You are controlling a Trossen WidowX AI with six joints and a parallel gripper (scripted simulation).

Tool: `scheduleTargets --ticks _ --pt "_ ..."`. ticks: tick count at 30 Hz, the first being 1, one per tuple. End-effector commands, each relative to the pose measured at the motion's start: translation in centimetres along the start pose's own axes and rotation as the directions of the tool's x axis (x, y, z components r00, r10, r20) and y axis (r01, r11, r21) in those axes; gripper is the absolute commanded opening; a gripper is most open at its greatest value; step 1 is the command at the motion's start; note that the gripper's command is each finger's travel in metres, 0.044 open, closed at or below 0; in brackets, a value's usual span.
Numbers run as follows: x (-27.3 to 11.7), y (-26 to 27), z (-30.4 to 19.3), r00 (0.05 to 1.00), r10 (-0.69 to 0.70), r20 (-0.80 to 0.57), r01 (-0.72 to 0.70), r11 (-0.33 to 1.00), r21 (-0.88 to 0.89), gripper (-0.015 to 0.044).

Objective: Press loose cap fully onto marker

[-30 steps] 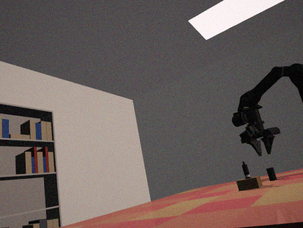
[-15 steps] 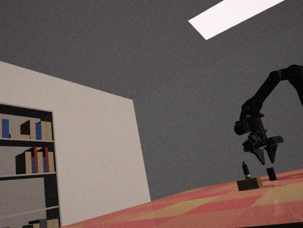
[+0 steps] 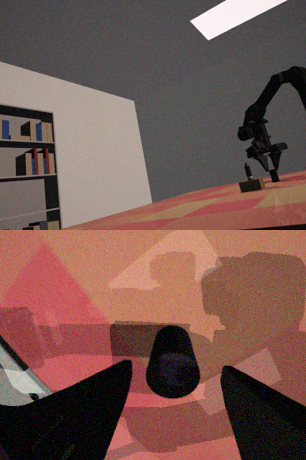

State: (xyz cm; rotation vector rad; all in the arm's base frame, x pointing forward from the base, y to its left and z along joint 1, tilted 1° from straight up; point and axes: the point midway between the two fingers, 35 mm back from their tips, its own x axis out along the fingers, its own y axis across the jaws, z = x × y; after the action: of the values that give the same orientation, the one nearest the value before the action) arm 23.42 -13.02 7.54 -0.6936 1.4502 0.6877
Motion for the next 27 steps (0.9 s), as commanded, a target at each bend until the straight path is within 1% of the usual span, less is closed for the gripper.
scheduleTargets --ticks 1,17,21,27 --pt "0.9 0.1 -0.1 1.0 0.004 -0.006 -0.004 1.0 -0.004 0.0246" --pt "3.2 0.3 -0.1 1.0 0.004 -0.006 -0.004 1.0 -0.004 0.0246" --pt "3.2 0.2 -0.1 1.0 0.004 -0.006 -0.004 1.0 -0.004 0.0141" --pt "3.2 0.2 -0.1 1.0 0.004 -0.006 -0.004 1.0 -0.004 0.0101"
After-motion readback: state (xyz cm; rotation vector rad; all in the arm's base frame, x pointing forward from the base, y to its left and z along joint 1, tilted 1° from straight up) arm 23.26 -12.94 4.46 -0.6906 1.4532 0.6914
